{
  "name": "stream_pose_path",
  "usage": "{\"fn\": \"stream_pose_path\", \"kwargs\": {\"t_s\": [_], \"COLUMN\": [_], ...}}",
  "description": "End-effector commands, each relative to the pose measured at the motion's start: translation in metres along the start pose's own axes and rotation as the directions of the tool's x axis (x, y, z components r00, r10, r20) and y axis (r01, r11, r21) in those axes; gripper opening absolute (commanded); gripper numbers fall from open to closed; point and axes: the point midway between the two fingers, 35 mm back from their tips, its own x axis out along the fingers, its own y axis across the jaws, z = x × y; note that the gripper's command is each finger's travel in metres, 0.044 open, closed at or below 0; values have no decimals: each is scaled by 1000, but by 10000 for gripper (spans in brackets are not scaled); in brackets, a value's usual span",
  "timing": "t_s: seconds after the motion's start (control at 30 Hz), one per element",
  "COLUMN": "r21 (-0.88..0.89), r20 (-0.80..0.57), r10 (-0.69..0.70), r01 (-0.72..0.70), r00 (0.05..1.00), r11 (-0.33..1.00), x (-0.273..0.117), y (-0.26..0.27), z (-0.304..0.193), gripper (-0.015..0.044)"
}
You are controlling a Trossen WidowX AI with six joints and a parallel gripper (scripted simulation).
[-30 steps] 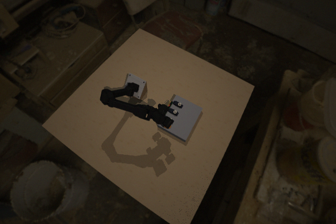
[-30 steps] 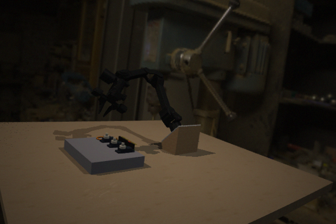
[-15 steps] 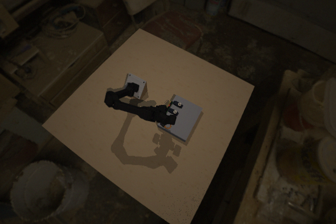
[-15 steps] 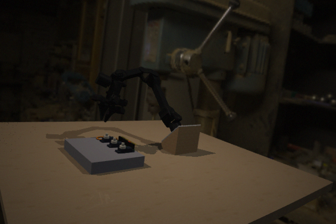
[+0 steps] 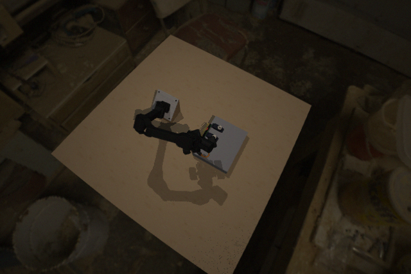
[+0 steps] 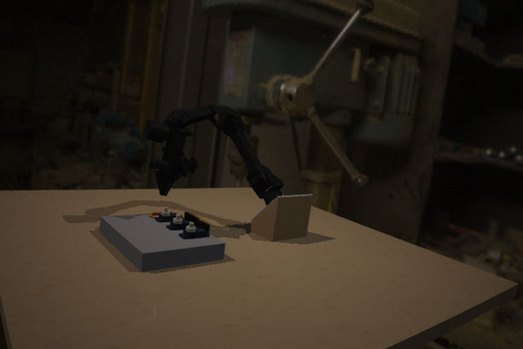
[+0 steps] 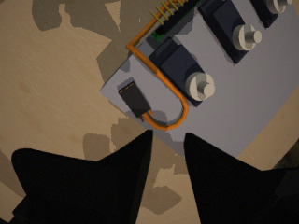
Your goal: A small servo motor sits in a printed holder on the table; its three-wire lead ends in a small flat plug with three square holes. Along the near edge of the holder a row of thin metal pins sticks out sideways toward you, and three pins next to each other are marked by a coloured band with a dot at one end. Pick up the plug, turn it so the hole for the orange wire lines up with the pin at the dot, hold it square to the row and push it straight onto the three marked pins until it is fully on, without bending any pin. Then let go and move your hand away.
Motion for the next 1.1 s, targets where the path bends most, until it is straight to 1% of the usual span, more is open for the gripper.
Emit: {"fn": "stream_pose_path", "kwargs": {"t_s": [0.0, 0.23, 0.5, 0.73, 0.93, 1.07], "r21": [-123, -342, -565, -587, -587, -587], "r20": [12, 27, 35, 35, 34, 34], "r10": [51, 137, 228, 238, 239, 239], "r01": [-49, -120, -169, -173, -174, -174], "r00": [999, 990, 973, 971, 971, 971], "r11": [991, 932, 808, 791, 791, 791], "x": [5, 12, 18, 20, 41, 43], "y": [1, 6, 10, 11, 17, 17], "z": [1, 2, 3, 3, 3, 4], "gripper": [115, 115, 115, 115, 115, 115]}}
